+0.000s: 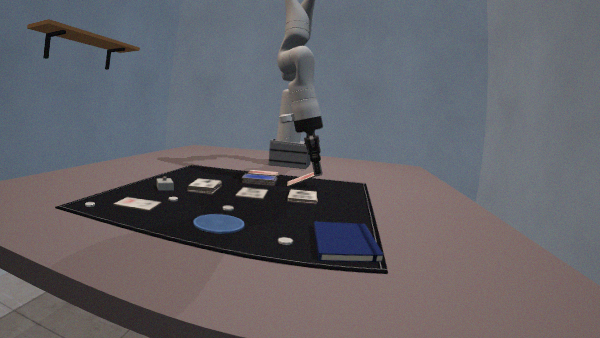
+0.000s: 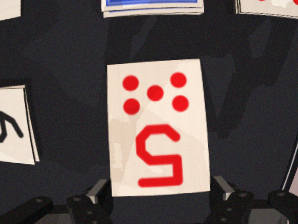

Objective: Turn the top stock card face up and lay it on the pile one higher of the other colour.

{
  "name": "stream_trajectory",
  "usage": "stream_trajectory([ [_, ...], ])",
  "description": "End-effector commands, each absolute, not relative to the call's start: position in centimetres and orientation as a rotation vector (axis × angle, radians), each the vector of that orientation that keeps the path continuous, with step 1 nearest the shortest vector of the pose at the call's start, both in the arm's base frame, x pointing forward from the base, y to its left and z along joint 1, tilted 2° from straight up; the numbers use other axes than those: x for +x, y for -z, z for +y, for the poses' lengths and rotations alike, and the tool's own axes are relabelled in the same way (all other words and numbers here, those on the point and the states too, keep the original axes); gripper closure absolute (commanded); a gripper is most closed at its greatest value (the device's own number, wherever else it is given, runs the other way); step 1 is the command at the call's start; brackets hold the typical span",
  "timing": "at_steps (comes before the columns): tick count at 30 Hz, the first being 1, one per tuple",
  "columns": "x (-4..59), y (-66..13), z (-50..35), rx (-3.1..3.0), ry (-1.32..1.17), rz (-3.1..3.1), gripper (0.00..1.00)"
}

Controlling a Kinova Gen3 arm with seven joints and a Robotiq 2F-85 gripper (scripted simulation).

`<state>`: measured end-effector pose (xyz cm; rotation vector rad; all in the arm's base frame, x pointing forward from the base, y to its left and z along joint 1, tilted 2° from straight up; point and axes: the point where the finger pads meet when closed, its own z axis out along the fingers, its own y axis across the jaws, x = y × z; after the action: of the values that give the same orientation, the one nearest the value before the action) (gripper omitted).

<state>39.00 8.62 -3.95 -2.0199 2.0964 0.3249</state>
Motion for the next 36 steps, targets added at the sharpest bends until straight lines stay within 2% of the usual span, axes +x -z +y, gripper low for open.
stream_trajectory([
  [1,38.99,4.24,7.78,-1.998,-0.333,2.099,0.29],
  [36,39.39,4.23,7.74,-1.957,-0.385,2.053,0.29],
])
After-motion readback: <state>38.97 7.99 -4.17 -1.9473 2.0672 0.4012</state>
